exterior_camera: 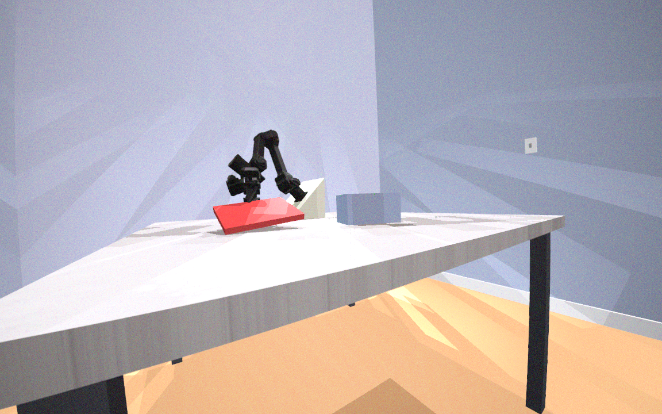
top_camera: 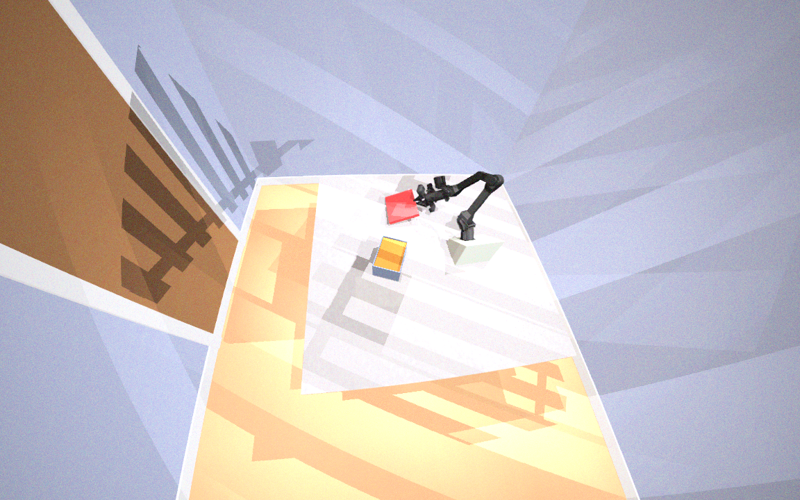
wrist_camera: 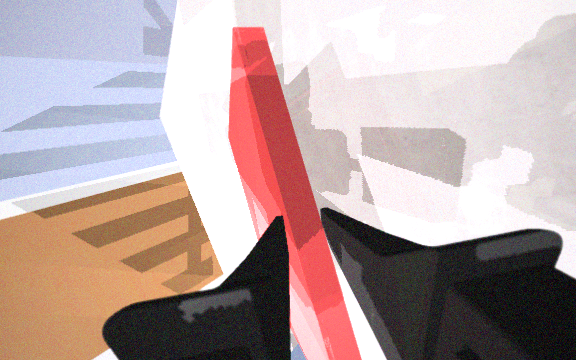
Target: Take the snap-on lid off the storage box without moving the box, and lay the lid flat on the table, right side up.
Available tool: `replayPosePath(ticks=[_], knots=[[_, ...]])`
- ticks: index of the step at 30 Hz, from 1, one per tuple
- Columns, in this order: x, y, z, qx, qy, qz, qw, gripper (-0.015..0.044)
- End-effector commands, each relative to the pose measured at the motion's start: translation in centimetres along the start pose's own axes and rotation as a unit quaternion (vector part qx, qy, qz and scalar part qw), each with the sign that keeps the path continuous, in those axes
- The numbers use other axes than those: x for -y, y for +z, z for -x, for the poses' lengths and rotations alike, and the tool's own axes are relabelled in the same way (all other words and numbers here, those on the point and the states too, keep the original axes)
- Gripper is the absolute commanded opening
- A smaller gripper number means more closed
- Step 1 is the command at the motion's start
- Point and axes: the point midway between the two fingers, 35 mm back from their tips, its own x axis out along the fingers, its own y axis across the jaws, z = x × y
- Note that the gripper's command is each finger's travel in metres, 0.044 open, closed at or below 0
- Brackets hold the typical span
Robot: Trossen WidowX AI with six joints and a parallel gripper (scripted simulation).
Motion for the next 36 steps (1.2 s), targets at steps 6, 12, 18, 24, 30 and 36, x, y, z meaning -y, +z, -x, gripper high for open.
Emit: replayPosePath(ticks=[6,12,18,24,30,36], knots=[[1.8,-0.6,-0.9,-0.009,-0.019,-0.003,1.000,0.0000],[0.8,-0.1,-0.6,-0.004,-0.006,-0.001,1.000,0.0026],[0.6,0.0,-0.5,-0.009,-0.018,-0.004,1.000,0.0184],[0.6,0.0,-0.5,-0.009,-0.018,-0.004,1.000,0.0275],[1.5,-0.2,0.3,-0.009,-0.019,-0.003,1.000,0.0433],[2.3,-0.2,1.2,-0.009,-0.019,-0.003,1.000,0.0440]])
